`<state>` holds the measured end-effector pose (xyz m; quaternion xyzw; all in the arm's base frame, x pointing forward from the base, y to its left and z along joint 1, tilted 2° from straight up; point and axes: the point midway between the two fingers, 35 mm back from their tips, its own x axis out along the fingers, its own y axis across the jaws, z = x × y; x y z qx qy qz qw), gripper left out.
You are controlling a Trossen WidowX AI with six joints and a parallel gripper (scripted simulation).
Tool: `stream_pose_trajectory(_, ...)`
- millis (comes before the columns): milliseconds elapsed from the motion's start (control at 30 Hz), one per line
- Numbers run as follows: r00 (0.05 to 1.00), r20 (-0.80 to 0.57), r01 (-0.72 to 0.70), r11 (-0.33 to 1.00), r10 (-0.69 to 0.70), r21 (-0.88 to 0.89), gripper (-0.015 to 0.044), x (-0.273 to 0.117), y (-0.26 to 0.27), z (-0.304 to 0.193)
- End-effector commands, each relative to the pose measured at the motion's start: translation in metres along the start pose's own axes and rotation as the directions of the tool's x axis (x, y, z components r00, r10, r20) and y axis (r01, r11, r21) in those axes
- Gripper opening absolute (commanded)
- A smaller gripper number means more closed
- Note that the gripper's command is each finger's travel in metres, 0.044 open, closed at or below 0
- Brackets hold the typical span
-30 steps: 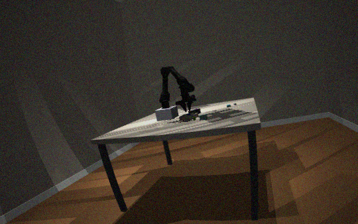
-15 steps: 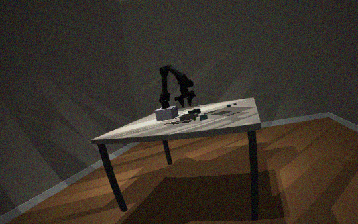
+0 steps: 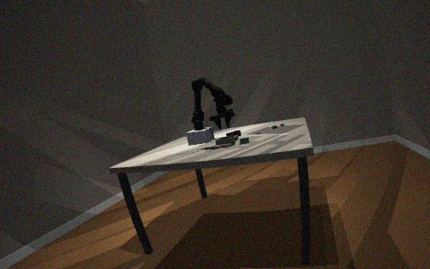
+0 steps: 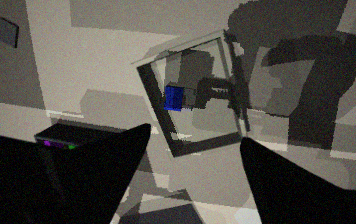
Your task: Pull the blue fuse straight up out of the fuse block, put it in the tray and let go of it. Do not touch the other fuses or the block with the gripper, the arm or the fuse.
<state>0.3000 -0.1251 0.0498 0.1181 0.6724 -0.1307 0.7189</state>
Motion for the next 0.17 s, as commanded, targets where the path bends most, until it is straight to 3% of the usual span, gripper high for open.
stream_pose_trajectory(0, 1.000, 0.000, 0.000, 1.000, 0.000, 0.000, 0.0330, 0.0001, 0.0000, 0.0000)
stream_pose_trajectory(133, 1.000, 0.000, 0.000, 1.000, 0.000, 0.000, 0.0330, 0.0001, 0.0000, 0.0000)
